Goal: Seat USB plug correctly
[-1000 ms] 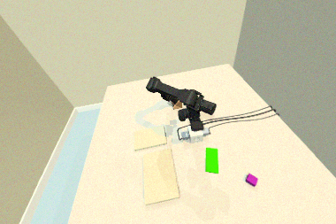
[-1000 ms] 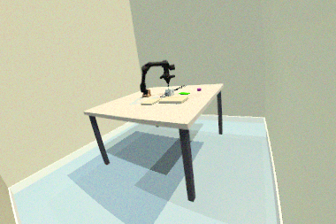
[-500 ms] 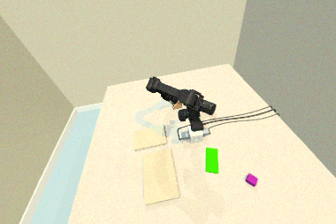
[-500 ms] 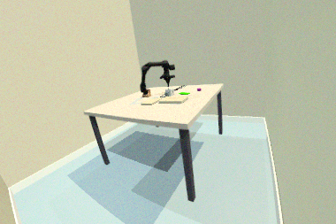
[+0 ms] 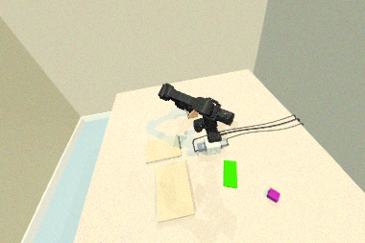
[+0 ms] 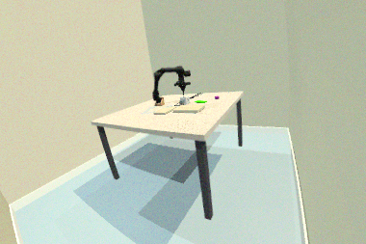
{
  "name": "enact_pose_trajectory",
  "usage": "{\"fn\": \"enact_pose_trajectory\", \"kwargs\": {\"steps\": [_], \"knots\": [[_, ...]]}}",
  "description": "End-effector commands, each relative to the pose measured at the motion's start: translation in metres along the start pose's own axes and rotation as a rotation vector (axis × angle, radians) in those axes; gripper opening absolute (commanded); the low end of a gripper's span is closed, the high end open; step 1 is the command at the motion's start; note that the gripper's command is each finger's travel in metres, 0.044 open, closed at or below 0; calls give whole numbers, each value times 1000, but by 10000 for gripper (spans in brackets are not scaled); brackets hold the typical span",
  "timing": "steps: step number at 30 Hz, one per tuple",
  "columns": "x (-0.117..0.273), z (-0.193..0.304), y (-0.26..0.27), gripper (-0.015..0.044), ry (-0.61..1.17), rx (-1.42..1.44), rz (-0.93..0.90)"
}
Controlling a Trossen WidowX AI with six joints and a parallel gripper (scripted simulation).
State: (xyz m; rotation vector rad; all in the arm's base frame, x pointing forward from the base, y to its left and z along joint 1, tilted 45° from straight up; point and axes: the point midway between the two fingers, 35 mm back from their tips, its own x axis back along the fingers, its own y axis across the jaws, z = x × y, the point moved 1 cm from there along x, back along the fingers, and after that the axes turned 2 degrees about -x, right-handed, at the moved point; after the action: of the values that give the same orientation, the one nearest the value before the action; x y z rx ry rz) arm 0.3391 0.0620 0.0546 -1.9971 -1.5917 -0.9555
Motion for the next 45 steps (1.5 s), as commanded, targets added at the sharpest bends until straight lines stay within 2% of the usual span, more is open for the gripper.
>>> {"fn": "enact_pose_trajectory", "kwargs": {"steps": [1, 45], "knots": [[0, 1, 0, 0, 8, 7, 1], [-6, 3, 0, 0, 41, 37, 3]]}}
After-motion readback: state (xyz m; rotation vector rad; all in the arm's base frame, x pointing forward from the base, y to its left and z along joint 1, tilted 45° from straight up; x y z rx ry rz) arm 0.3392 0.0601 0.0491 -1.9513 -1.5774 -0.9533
